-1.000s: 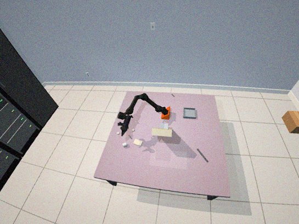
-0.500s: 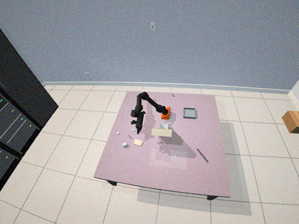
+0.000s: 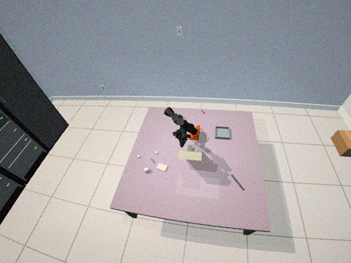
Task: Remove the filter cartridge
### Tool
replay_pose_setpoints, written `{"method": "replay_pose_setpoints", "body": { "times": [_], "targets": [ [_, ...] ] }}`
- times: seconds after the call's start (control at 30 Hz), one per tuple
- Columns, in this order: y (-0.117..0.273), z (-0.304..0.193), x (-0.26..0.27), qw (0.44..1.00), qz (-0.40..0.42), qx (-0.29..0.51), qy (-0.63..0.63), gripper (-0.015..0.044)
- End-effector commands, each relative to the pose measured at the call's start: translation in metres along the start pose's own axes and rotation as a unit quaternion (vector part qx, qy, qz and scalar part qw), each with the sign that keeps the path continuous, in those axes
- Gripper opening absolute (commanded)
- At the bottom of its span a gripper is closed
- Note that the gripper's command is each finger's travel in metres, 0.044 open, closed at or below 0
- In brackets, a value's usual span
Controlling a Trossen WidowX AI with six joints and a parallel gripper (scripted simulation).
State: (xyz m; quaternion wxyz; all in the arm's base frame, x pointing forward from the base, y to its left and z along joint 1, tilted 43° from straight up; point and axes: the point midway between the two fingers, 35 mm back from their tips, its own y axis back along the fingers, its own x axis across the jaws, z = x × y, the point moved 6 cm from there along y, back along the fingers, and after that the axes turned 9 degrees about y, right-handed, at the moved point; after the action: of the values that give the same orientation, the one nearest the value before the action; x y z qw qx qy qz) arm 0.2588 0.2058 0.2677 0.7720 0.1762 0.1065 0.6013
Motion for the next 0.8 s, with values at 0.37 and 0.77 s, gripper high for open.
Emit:
{"method": "replay_pose_setpoints", "body": {
  "times": [0.37, 0.77],
  "targets": [
    [0.034, -0.094, -0.002, 0.974, 0.002, 0.014, 0.224, 0.0098],
    [0.018, -0.095, -0.001, 0.975, 0.002, 0.017, 0.223, 0.0098]
  ]
}}
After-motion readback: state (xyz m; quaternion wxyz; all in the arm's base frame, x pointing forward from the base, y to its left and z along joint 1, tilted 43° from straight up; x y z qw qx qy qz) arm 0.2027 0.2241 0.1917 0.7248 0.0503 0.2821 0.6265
